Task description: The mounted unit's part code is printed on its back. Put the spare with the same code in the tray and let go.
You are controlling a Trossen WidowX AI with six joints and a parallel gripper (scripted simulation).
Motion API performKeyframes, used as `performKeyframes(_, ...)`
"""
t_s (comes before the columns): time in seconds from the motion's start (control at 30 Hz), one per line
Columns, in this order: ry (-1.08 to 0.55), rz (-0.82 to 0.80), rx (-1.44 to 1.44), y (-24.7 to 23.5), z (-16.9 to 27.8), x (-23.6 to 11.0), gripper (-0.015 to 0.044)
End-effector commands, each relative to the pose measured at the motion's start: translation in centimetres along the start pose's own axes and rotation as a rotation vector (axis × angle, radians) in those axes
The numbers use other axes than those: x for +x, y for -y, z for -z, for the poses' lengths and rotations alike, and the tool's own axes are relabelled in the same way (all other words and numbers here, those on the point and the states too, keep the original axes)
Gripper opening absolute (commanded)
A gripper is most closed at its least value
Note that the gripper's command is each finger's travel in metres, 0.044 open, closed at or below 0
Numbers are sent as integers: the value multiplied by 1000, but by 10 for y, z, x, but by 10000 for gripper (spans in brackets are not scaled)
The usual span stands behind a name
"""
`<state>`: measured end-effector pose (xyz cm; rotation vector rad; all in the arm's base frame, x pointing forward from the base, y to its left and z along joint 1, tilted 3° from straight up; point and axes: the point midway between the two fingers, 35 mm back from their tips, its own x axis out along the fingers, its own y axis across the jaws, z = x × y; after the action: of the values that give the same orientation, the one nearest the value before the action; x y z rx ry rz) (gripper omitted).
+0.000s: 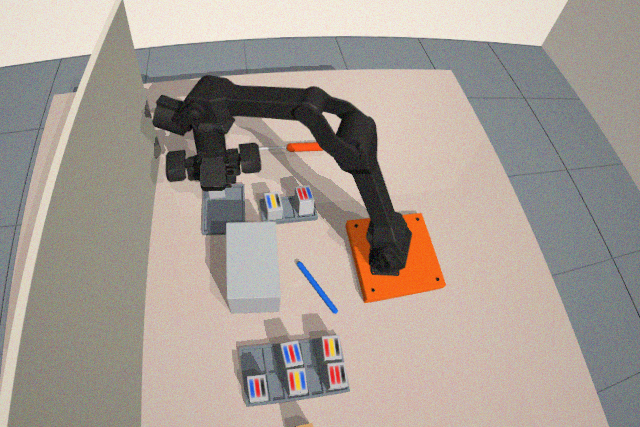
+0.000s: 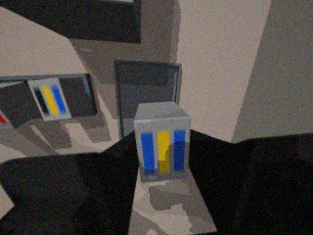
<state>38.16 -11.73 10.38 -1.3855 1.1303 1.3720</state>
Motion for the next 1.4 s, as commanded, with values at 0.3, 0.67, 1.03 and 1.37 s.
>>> performKeyframes(0.3, -2, -3, -4, -1, 0, 10, 0)
performKeyframes(0.67, -2, -3, -4, -1, 0, 18, 0)
performKeyframes(1.03, -2, -3, -4, -2, 0, 25, 0)
performKeyframes(1.37, -2, -3, -4, -2, 0, 32, 0)
